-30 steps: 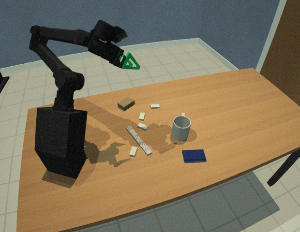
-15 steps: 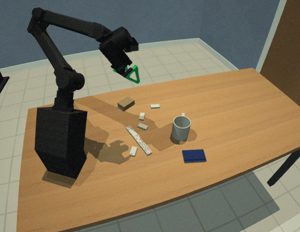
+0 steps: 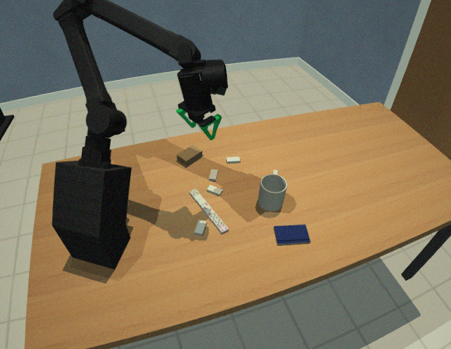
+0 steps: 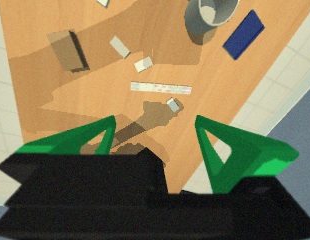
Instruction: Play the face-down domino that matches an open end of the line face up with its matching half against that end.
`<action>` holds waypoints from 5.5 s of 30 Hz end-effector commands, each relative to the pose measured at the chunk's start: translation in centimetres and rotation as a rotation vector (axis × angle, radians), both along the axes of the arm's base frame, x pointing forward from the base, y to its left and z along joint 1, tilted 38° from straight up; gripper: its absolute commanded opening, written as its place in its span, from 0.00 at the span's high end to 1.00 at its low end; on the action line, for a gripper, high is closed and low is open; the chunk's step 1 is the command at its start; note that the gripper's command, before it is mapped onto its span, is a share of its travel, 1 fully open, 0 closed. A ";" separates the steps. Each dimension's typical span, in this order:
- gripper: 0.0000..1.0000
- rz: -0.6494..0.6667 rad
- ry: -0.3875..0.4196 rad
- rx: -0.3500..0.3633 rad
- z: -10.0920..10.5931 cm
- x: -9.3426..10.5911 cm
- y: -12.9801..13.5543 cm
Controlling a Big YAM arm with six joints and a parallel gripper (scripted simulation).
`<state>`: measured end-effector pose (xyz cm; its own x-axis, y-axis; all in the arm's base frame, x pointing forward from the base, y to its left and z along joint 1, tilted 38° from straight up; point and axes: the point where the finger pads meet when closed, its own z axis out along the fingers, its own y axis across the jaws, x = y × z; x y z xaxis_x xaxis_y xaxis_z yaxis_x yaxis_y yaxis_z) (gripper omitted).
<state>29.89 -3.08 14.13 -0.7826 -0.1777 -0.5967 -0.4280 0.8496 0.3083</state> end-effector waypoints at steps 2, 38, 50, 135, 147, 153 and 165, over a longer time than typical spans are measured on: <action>0.00 0.059 0.034 -0.002 -1.4 1.9 1.2; 0.00 -0.082 0.226 0.093 -7.3 5.4 4.8; 0.00 -0.142 0.277 0.123 -7.6 5.1 4.9; 0.26 -0.575 0.565 0.346 -13.3 13.7 23.9; 0.26 -0.562 0.551 0.346 -13.3 14.2 24.1; 0.26 -0.566 0.561 0.341 -13.4 13.7 24.0; 0.26 -0.545 0.550 0.336 -13.6 14.0 24.2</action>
